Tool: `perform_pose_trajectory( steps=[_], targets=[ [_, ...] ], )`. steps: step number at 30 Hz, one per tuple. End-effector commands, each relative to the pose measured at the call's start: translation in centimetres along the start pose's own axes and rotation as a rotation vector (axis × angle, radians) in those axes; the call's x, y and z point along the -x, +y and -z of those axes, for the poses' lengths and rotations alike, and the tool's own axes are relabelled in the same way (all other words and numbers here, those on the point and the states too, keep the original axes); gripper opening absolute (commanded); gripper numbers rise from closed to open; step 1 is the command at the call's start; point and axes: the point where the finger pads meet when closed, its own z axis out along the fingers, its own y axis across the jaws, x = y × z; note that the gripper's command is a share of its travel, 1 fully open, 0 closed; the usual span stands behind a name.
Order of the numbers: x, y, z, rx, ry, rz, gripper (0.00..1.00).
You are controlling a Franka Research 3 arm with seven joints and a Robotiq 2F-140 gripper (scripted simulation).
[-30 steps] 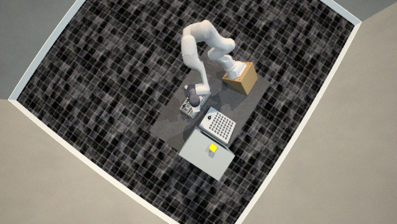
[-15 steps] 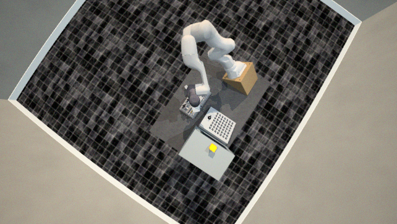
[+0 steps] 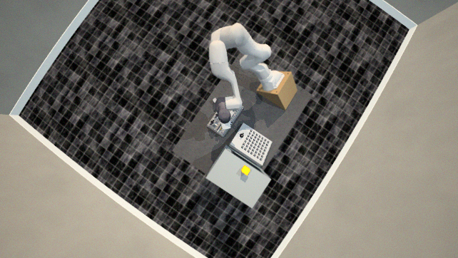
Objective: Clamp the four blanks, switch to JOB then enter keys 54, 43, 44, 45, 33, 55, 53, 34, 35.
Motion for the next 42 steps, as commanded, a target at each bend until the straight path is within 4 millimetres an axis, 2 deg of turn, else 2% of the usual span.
perform_pose_trajectory(
  steps=[1,7,15,17,32,42],
  targets=[
    [-0.1,0.0,0.0,-0.001,0.003,-0.003,0.40],
    [-0.1,0.0,0.7,-0.001,0.003,-0.003,0.40],
    [-0.1,0.0,3.6,-0.001,0.003,-0.003,0.40],
    [-0.1,0.0,3.6,-0.001,0.003,-0.003,0.40],
    [-0.1,0.0,10.9,-0.001,0.003,-0.003,0.40],
    [-0.1,0.0,12.5,-0.001,0.003,-0.003,0.40]
  ],
)
